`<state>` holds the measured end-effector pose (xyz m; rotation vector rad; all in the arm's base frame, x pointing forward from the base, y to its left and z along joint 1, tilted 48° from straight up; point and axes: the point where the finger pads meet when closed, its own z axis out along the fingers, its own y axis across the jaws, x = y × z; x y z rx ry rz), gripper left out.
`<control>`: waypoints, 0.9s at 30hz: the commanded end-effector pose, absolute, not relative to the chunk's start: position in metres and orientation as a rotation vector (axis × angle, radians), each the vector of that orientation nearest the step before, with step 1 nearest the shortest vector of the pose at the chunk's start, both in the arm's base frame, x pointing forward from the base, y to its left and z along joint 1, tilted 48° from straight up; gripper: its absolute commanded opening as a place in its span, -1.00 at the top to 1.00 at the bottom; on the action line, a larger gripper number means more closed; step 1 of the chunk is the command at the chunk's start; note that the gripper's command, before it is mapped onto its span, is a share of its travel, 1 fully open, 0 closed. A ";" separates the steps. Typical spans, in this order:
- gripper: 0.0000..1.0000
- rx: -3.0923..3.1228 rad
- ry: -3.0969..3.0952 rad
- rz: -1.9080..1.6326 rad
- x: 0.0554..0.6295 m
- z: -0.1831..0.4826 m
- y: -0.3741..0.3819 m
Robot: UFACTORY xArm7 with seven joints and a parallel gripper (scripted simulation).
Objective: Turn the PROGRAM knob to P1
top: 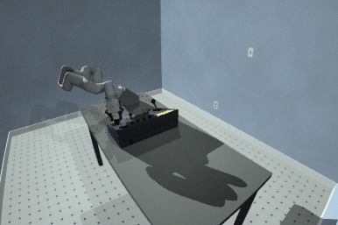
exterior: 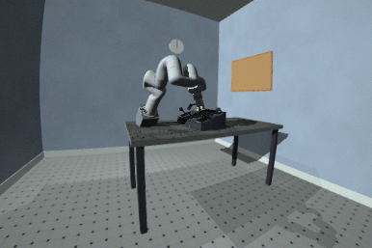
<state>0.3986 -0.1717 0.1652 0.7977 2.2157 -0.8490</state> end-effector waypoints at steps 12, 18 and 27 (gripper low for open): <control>-0.52 0.794 2.215 -0.845 0.367 0.223 -0.100; -0.52 0.794 2.215 -0.845 0.356 0.243 -0.077; -1.00 0.794 2.215 -0.845 0.355 0.245 -0.074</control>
